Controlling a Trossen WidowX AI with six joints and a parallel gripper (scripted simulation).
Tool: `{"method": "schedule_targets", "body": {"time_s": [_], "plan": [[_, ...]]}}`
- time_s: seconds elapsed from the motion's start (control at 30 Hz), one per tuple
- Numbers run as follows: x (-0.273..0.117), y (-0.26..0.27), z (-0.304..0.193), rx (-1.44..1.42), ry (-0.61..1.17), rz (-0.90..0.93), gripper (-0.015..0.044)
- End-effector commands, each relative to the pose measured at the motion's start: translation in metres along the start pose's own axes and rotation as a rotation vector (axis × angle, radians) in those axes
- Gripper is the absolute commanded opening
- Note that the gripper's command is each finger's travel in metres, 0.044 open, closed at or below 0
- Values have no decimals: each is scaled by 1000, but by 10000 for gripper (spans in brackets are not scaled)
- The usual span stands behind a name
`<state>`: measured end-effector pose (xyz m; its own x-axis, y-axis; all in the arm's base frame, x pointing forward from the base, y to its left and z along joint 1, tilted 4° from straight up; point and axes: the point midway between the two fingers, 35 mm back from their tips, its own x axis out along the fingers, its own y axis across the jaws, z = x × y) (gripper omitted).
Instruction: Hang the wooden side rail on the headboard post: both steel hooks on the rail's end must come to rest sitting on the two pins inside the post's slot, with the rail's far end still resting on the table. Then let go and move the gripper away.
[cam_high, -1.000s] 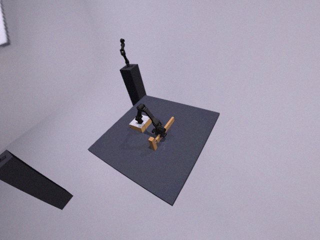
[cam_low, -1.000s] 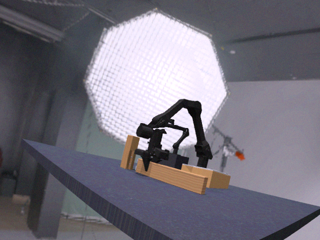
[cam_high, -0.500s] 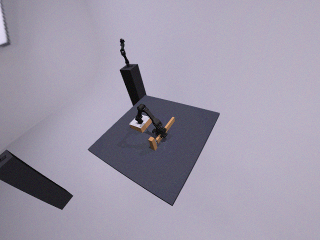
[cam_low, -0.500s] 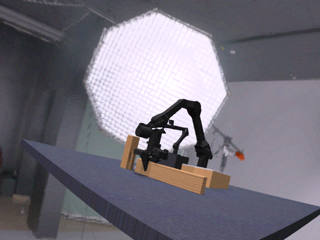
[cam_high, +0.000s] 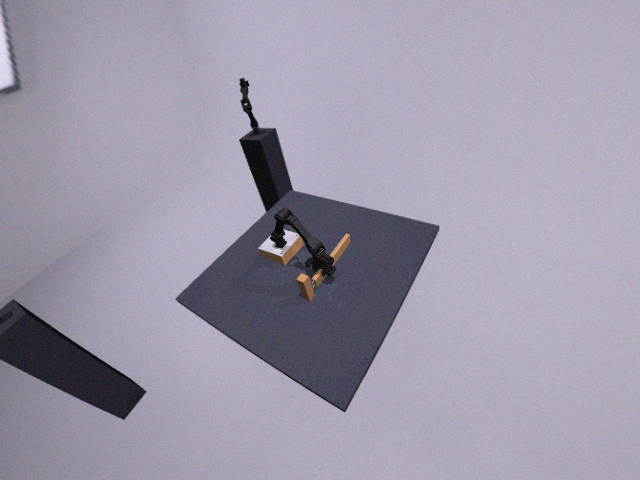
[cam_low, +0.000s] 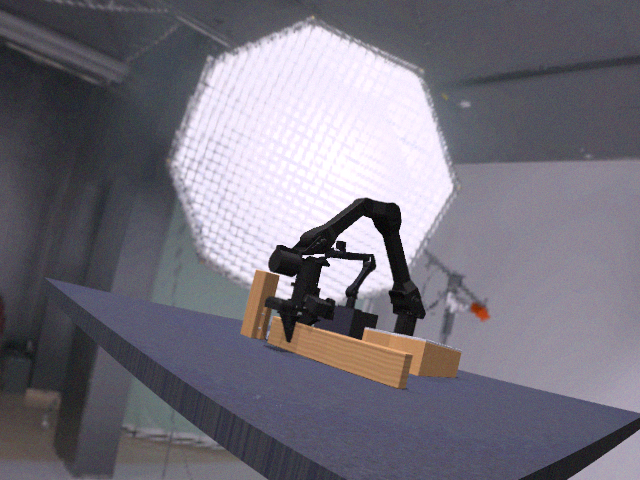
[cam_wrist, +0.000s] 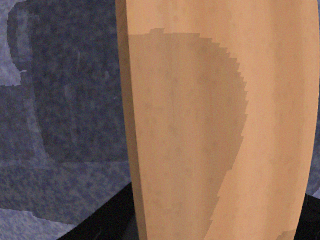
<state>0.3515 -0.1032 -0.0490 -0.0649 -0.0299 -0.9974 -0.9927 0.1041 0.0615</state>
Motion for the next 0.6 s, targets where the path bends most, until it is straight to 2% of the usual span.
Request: {"method": "schedule_targets", "body": {"time_s": [0.0,0.57], "plan": [[0,-9,0,13,-2,-21,0],[0,-4,0,0,0,0,0]]}}
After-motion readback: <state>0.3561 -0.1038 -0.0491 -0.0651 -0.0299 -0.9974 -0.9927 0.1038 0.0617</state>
